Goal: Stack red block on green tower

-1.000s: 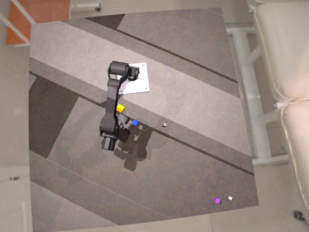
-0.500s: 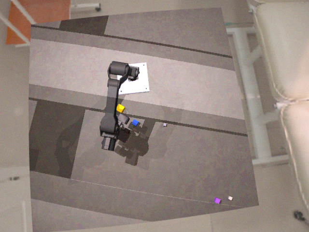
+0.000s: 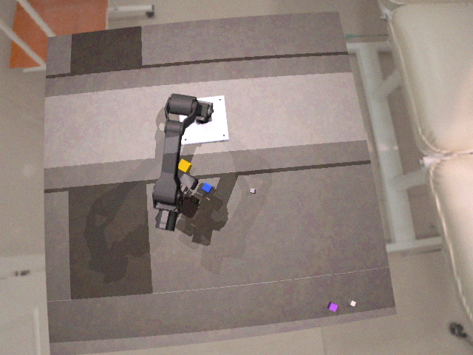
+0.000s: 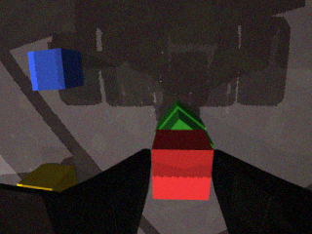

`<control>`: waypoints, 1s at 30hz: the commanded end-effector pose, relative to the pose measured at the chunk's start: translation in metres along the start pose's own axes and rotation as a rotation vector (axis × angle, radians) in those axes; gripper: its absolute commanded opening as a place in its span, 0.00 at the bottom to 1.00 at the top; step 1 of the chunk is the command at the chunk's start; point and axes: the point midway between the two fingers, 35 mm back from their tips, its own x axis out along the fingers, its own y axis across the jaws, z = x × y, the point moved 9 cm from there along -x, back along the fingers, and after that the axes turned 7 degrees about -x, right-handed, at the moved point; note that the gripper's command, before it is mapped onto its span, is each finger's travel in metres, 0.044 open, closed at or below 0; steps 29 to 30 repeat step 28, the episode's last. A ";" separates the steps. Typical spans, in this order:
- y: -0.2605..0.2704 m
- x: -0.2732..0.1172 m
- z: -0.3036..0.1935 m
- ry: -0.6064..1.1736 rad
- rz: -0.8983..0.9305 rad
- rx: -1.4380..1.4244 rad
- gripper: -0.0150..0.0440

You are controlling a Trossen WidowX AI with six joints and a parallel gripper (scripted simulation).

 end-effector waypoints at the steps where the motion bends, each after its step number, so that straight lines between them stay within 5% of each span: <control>1: 0.000 0.000 0.000 0.000 0.000 0.000 0.65; 9: 0.000 0.000 0.000 0.000 0.000 0.000 1.00; 30: 0.000 0.000 0.000 0.000 0.000 0.000 1.00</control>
